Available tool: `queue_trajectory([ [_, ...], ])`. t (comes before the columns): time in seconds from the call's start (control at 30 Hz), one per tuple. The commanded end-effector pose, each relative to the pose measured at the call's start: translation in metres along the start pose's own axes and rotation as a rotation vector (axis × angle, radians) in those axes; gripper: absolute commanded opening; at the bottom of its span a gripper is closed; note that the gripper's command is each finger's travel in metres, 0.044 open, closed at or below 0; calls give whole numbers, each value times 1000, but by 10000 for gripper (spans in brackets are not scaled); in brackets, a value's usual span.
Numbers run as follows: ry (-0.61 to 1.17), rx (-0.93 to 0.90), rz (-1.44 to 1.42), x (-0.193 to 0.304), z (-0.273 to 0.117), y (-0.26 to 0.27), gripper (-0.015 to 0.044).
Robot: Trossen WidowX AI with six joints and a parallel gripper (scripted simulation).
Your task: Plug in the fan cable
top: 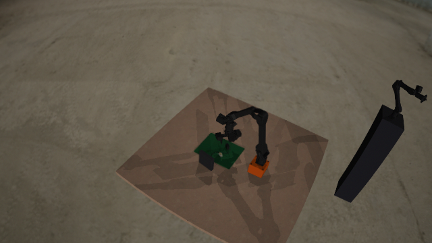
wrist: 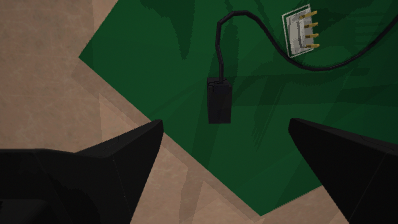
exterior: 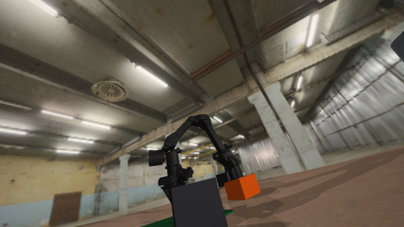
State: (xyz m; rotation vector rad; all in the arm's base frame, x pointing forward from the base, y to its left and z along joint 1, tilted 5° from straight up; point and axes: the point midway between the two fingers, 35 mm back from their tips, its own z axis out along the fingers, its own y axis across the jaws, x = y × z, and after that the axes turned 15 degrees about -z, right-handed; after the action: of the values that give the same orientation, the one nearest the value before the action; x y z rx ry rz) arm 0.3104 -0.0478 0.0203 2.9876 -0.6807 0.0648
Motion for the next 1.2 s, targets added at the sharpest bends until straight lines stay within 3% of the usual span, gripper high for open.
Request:
queue_trajectory([
  [0.0,-4,-7,-5,-1,8,1,440],
  [0.83,-4,-8,-5,-2,44,2,440],
  [1.17,-5,-2,0,-2,42,1,177],
])
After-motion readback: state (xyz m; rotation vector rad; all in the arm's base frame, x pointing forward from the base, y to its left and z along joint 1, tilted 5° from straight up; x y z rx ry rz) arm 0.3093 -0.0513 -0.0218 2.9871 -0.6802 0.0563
